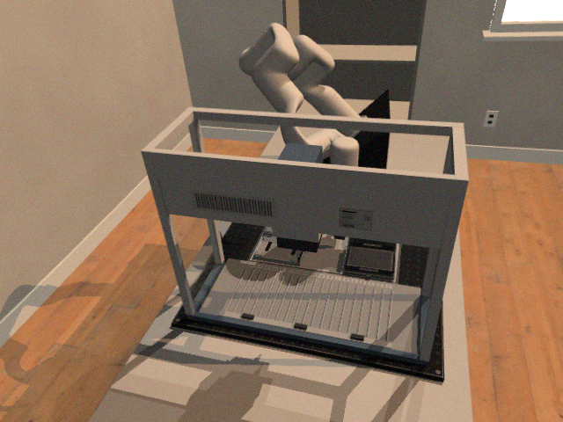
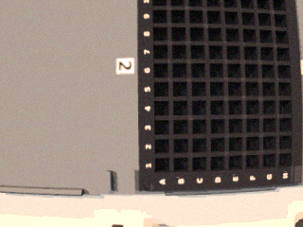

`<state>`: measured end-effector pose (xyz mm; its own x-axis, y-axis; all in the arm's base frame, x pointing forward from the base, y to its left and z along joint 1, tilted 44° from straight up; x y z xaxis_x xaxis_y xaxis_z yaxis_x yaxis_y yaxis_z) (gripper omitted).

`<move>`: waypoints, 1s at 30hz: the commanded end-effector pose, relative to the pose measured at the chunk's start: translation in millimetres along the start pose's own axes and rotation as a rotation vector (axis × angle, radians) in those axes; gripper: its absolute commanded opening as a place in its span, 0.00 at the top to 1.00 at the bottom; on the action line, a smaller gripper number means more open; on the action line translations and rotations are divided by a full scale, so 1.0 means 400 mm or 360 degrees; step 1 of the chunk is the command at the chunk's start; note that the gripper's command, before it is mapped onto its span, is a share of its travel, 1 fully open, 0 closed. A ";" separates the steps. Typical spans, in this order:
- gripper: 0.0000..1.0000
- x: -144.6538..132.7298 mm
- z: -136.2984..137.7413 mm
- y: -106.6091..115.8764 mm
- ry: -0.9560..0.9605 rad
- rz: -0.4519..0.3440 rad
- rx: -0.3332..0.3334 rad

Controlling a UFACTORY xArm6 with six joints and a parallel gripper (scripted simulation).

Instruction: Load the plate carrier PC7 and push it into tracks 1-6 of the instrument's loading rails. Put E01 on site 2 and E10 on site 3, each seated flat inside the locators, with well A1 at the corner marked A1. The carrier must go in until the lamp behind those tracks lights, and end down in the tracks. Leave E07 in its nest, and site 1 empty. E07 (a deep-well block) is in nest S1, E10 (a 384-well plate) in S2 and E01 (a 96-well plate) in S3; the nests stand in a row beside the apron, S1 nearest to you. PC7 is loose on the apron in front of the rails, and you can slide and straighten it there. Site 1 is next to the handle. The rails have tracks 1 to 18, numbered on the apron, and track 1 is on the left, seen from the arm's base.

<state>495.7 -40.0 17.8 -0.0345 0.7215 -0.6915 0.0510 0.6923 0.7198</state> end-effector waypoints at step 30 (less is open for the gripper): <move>0.00 0.000 0.003 -0.038 -0.0002 0.0001 -0.0007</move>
<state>495.2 -50.3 7.1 -0.0344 0.7215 -0.6915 0.0503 0.6923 0.7198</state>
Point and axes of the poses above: the point where the finger pads meet when closed, its own y axis back along the fingers, its own z axis across the jaws, x = y × z, the point moved 9 cm from there along y, back along the fingers, and after that the axes turned 11 degrees about y, right-handed, at the moved point
